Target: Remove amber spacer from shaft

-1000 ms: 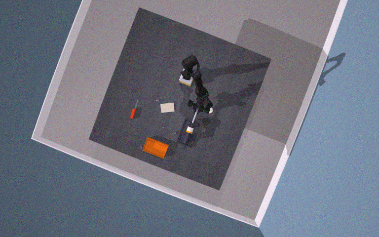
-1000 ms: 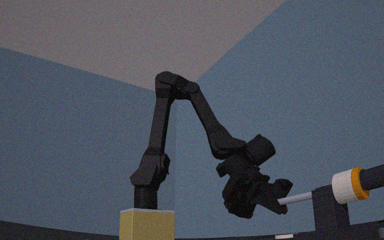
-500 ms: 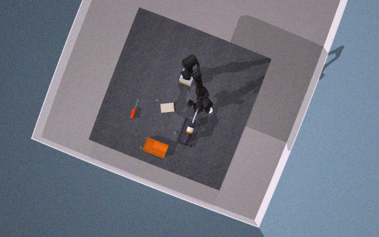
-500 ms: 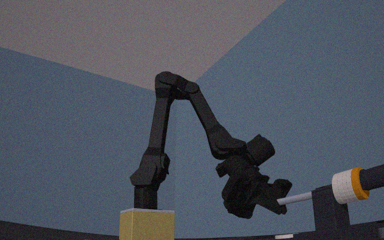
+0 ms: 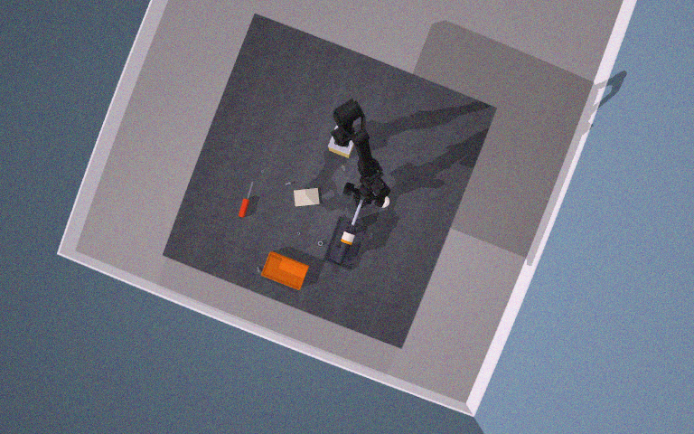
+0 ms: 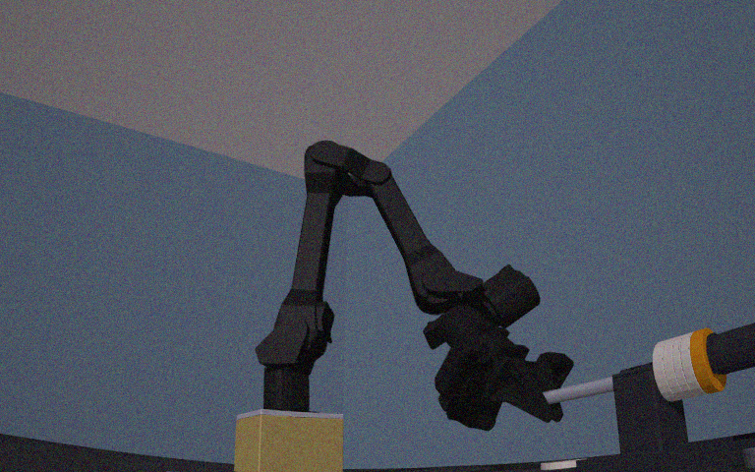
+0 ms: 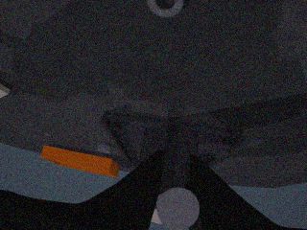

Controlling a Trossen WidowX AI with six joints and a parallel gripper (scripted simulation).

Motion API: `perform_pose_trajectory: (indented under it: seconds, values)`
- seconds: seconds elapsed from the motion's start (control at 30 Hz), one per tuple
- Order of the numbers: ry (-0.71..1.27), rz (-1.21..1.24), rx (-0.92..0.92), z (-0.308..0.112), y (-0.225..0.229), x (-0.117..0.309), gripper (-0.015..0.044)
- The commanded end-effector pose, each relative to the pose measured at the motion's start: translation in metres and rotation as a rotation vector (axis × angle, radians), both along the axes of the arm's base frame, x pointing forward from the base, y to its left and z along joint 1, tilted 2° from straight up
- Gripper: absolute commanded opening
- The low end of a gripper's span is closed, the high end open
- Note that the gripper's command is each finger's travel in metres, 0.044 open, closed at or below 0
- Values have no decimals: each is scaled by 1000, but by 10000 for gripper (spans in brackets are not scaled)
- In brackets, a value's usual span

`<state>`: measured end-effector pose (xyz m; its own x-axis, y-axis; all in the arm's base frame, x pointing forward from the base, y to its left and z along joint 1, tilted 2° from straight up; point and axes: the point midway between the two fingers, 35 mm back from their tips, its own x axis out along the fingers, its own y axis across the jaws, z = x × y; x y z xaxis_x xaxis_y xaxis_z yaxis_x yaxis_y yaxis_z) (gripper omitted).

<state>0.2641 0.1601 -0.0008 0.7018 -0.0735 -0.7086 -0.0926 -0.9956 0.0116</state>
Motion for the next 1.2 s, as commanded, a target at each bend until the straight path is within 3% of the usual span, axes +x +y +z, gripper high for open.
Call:
perform_pose_trajectory:
  seconds: [0.0, 1.17]
  values:
    - [2, 0, 1, 0, 0, -1, 0]
    - [2, 0, 1, 0, 1, -5, 0]
